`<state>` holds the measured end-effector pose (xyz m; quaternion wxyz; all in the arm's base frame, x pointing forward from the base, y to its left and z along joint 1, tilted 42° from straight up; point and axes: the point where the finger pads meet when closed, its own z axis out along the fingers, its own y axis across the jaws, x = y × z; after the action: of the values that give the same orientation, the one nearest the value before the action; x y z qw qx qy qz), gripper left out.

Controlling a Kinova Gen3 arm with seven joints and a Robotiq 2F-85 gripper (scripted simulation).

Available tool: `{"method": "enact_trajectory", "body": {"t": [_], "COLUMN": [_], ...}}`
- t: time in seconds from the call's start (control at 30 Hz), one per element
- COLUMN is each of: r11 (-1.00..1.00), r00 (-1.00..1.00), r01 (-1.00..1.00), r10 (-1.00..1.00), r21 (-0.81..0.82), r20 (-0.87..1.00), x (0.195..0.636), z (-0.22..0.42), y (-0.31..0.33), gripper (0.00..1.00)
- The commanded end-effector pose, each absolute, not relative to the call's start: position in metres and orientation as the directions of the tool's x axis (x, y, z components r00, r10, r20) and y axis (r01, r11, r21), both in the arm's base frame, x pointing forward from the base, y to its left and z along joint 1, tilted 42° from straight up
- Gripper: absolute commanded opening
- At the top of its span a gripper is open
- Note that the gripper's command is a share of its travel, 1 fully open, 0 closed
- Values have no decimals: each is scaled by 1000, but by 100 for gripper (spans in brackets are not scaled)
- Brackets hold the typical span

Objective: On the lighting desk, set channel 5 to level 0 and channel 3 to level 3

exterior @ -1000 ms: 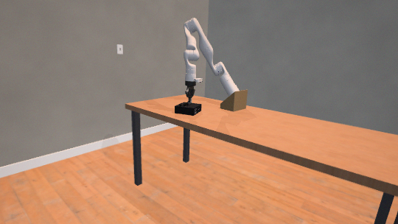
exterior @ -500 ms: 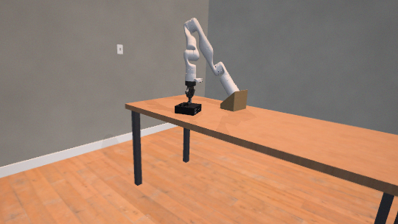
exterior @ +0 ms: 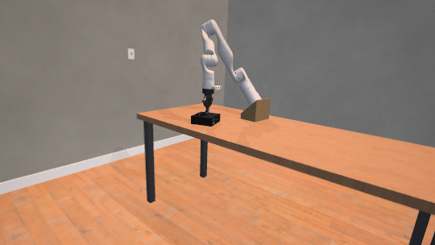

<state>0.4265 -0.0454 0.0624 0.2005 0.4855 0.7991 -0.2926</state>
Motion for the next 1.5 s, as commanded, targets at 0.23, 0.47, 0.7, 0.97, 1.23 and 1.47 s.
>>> {"method": "enact_trajectory", "body": {"t": [0.23,0.47,0.7,0.97,1.23,1.47], "r11": [356,356,356,356,356,356], "r00": [-445,-445,-445,-445,-445,-445], "r01": [895,895,895,895,895,895], "r10": [659,659,659,659,659,659], "r21": [-270,-270,-270,-270,-270,-270], "r20": [-606,-606,-606,-606,-606,-606], "x": [426,426,427,427,427,427], "z": [58,56,53,53,53,53], "y": [-49,-51,-53,-54,-54,-54], "gripper": [0,0,0,0,0,0]}}
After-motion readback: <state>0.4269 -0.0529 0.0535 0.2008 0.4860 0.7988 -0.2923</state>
